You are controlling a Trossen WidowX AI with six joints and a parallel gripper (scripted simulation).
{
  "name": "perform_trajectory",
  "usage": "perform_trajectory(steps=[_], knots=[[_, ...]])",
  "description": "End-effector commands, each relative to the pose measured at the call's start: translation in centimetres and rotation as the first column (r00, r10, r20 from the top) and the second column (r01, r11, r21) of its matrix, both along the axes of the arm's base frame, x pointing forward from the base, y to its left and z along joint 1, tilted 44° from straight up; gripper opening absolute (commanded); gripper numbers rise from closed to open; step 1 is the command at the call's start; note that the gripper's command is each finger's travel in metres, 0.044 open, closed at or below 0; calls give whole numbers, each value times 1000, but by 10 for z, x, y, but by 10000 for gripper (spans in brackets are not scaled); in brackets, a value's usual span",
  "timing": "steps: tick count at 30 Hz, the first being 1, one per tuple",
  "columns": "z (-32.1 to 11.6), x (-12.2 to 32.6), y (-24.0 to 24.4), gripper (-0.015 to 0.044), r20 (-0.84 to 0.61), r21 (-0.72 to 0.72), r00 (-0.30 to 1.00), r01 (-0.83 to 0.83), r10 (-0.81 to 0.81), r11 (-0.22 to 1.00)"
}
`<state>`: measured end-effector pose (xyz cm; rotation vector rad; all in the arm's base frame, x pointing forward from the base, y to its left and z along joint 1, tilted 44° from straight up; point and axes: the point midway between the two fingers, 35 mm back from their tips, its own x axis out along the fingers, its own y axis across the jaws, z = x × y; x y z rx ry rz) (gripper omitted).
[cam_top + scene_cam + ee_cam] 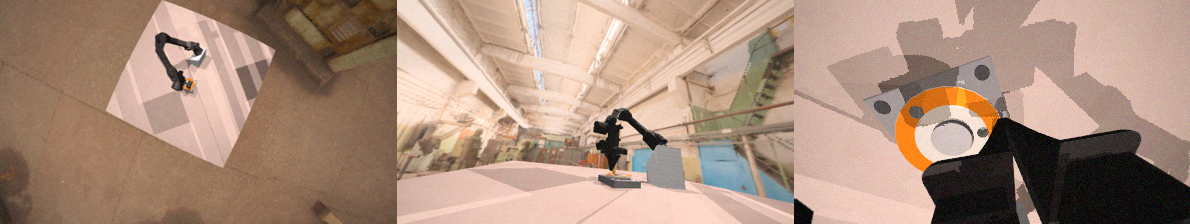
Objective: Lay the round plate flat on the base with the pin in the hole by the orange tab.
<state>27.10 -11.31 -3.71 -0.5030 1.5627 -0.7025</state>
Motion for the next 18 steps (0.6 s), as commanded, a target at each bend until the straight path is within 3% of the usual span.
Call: perform_trajectory(steps=[1,18], knots=[[-2,-7,0,0,-17,4,1000,1,-1,1000],[-1,-15,1,0,-17,4,1000,1,-1,1000]])
